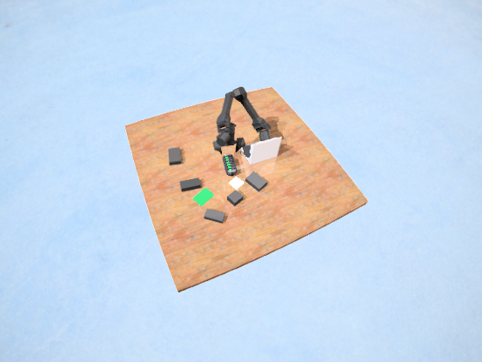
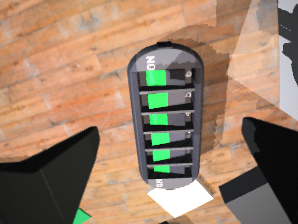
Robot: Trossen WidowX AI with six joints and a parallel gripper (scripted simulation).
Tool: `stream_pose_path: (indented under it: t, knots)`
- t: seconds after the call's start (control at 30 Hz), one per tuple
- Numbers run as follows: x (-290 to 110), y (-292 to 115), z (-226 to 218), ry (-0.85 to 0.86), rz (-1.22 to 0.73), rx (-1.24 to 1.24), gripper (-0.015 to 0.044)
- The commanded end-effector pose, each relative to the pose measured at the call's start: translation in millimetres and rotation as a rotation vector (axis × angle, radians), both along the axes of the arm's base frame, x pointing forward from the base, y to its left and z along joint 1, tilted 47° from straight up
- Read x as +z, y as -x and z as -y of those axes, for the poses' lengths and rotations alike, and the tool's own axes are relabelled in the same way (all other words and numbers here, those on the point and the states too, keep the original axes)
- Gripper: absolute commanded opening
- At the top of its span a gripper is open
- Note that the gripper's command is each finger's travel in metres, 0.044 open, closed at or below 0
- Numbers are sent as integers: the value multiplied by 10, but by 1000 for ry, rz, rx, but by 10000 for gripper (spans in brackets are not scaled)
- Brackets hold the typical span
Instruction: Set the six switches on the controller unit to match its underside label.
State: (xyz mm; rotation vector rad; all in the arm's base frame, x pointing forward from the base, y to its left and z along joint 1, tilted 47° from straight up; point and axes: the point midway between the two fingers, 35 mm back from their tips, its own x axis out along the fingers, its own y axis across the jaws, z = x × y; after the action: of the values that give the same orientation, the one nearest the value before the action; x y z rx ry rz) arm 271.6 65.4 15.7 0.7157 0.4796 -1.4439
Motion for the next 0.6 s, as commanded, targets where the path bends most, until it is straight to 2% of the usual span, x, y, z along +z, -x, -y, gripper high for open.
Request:
stream_pose_path:
  t: [0.0,0.57]
  knots:
    - [73,35,227,5,5,-6,440]
    - [-82,1,378,4,5,-6,440]
